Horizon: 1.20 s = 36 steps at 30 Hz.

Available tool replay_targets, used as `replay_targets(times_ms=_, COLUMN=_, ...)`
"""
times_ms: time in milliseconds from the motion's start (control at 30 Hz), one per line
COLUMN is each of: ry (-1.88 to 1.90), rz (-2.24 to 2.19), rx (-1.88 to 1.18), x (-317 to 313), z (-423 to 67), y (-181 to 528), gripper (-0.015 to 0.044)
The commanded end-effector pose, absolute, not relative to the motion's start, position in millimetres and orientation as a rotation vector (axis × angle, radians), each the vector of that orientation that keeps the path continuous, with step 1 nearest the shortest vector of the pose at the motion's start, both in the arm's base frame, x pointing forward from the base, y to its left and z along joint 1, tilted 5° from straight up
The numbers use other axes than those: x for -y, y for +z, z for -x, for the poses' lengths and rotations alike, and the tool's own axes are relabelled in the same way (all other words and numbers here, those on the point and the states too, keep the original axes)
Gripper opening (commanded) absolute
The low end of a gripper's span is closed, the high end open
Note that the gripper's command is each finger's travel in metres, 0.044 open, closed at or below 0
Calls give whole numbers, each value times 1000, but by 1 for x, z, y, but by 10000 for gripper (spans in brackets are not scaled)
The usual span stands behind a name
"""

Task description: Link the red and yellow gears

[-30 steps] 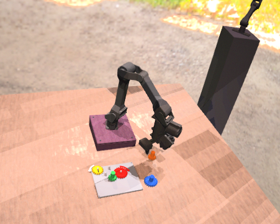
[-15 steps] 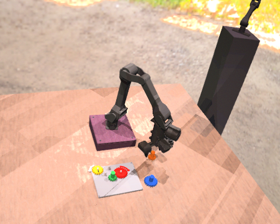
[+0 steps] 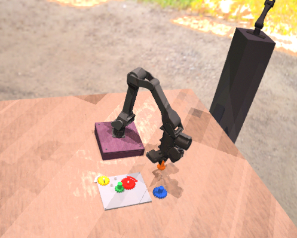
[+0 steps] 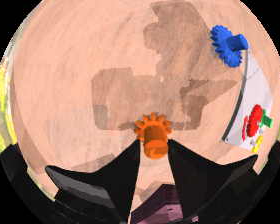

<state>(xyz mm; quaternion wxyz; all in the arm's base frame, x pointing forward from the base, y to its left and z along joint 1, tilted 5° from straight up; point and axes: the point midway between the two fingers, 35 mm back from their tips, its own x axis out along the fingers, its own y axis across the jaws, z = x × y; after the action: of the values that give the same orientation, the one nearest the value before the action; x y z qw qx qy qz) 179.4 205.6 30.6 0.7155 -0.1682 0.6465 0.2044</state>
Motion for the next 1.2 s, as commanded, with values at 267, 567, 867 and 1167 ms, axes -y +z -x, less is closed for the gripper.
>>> replay_targets(times_ms=267, ry=453, rz=376, rx=-1428, x=-205, z=-180, y=30, gripper=6)
replay_targets(times_ms=567, ry=453, rz=376, rx=-1428, x=-207, z=-182, y=43, gripper=0)
replay_targets(times_ms=867, ry=453, rz=375, rx=-1427, x=-209, z=-185, y=64, gripper=0)
replay_targets(times_ms=1167, ry=453, rz=375, rx=-1427, x=-209, z=-186, y=86, gripper=0)
